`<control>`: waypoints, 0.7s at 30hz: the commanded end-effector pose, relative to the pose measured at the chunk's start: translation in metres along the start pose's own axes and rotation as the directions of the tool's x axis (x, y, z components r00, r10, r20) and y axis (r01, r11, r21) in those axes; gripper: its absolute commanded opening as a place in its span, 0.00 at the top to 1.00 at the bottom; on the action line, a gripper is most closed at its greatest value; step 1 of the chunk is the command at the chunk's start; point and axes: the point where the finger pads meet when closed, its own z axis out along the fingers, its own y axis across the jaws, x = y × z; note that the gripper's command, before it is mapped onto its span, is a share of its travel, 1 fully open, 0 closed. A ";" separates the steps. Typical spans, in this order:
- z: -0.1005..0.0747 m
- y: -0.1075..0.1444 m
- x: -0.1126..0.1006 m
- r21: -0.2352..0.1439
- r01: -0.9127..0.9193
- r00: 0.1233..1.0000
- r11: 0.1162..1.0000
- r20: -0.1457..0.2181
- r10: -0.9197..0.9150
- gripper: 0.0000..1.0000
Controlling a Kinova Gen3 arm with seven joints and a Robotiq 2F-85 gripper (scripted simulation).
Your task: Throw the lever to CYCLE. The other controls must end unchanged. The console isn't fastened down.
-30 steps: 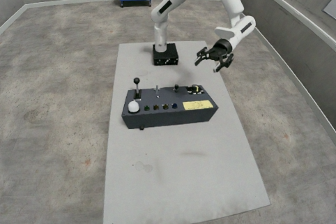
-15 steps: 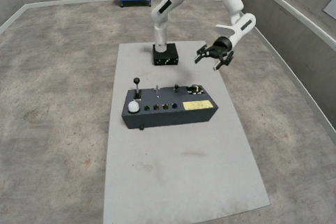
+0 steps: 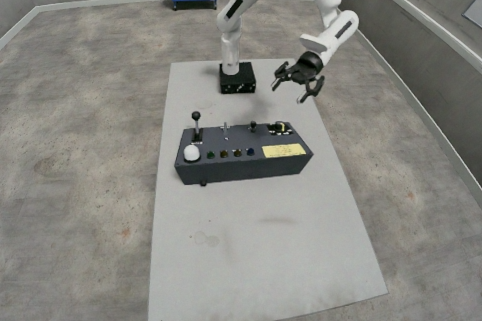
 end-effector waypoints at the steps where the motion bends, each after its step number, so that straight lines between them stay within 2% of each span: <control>1: 0.000 0.016 -0.012 0.010 0.078 0.994 0.997 0.082 -0.079 0.00; 4: -0.003 0.034 -0.027 0.038 0.159 0.973 0.987 0.166 -0.163 0.00; 7: -0.010 0.053 -0.043 0.084 0.236 0.936 0.968 0.249 -0.250 0.00; 10: -0.016 0.069 -0.055 0.131 0.289 0.898 0.948 0.306 -0.316 0.00; 12: -0.016 0.069 -0.055 0.131 0.289 0.898 0.948 0.306 -0.316 0.00; 15: -0.028 0.091 -0.072 0.207 0.348 0.837 0.914 0.370 -0.403 0.00; 21: -0.048 0.121 -0.093 0.330 0.403 0.743 0.854 0.428 -0.515 0.00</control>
